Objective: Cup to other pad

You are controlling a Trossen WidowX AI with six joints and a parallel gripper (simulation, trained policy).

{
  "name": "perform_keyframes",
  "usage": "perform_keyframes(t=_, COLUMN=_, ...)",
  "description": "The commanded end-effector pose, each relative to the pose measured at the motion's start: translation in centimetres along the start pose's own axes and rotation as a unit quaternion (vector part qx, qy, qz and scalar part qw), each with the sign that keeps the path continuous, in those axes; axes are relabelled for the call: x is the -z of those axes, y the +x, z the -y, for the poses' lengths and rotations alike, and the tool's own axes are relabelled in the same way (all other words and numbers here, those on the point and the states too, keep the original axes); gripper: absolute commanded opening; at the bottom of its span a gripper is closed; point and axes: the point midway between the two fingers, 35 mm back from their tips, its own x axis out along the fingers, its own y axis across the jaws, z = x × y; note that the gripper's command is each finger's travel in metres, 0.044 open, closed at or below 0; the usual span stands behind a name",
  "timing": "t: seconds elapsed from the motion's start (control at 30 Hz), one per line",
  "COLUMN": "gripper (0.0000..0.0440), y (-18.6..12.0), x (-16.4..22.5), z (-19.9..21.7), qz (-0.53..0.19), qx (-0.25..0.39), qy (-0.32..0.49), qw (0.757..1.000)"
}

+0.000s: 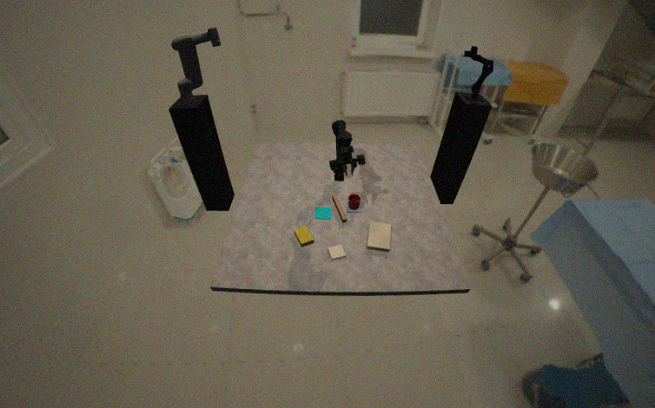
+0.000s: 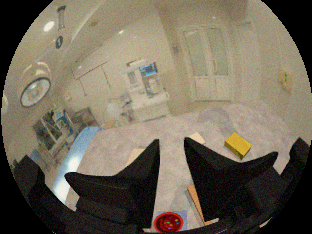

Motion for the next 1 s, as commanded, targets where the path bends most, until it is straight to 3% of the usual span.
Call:
perform_keyframes(t=0.0, gripper=0.0112, y=0.2, x=-0.1, z=-0.3, qz=-0.015, qx=0.001, qy=0.019, qw=1.0)
perform_keyframes(t=0.5, gripper=0.0126, y=0.8, x=0.6, z=-1.9, qz=-0.112, qx=0.01, qy=0.114, qw=0.987)
perform_keyframes(t=0.97, gripper=0.0133, y=1.3, x=2.0, z=-3.3, qz=-0.207, qx=0.041, qy=0.203, qw=0.956)
